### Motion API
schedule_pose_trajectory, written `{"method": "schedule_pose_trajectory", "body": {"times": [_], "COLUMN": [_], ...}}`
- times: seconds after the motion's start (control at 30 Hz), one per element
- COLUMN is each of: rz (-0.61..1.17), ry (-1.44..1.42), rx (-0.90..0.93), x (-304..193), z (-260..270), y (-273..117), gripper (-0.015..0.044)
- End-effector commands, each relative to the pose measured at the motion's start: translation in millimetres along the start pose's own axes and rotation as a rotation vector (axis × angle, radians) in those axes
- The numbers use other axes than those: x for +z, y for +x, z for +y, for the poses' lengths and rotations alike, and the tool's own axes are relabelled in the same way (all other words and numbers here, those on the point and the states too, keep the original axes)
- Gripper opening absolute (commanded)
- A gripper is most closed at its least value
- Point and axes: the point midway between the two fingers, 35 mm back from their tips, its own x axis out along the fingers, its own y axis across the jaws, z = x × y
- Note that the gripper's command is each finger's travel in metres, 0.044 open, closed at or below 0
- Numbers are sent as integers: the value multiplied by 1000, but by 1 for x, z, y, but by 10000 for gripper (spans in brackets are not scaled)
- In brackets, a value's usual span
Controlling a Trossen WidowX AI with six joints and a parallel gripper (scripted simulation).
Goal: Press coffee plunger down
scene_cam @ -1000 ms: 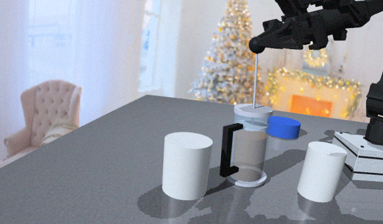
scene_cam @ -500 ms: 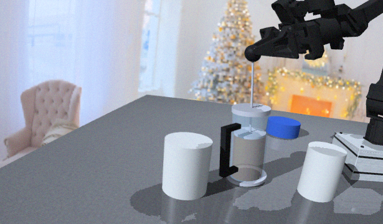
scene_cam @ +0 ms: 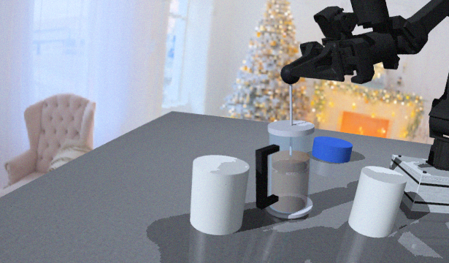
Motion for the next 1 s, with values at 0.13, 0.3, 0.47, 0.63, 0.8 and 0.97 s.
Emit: {"method": "schedule_pose_trajectory", "body": {"times": [0.13, 0.3, 0.47, 0.63, 0.8, 0.97], "rz": [115, 115, 114, 114, 114, 114], "ry": [-10, -10, -10, -10, -10, -10], "rx": [1, 1, 1, 1, 1, 1], "x": [-47, -47, -44, -42, -40, -39], "z": [0, 0, -1, -1, -1, -1], "y": [15, 20, 23, 24, 26, 27], "gripper": [130, 130, 130, 130, 130, 130]}}
